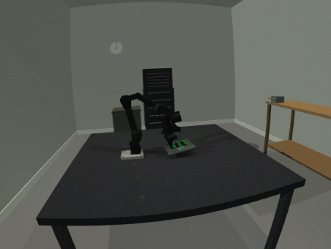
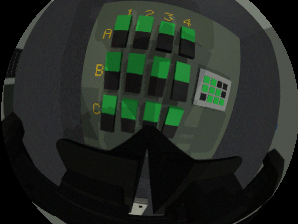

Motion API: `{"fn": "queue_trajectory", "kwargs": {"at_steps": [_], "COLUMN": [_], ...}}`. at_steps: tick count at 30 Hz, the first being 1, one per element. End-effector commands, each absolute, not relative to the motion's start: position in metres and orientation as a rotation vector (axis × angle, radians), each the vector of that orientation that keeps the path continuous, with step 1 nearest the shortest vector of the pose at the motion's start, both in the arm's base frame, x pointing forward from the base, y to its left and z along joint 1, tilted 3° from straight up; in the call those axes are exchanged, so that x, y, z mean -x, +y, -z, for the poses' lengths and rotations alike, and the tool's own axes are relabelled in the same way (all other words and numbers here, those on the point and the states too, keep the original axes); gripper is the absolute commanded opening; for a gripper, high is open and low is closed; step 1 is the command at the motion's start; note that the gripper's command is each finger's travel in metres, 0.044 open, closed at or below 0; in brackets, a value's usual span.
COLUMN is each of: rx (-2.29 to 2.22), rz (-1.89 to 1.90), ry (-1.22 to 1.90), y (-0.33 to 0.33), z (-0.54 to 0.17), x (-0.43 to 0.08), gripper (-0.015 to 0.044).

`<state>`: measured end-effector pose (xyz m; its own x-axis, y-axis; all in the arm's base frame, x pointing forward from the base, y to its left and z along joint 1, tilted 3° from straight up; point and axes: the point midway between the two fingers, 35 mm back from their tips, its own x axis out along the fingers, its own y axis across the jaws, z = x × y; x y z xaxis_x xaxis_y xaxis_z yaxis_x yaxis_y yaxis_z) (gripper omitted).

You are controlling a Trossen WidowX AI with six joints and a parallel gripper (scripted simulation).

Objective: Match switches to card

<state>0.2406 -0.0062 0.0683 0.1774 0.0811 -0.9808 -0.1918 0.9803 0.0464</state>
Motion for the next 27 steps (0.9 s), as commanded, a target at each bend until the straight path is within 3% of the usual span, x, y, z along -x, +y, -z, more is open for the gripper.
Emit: {"fn": "queue_trajectory", "kwargs": {"at_steps": [1,8,15,19,27], "rx": [0.089,0.089,0.092,0.092,0.091], "rz": [-0.192,-0.192,-0.191,-0.191,-0.192], "ry": [1.385,1.385,1.411,1.412,1.408], "y": [-0.006,-0.006,-0.011,-0.011,0.007], "z": [-0.066,-0.065,-0.129,-0.131,-0.146], "x": [-0.24,-0.24,-0.232,-0.232,-0.277], "gripper": [0.0,0.0,0.0,0.0,0.0]}}
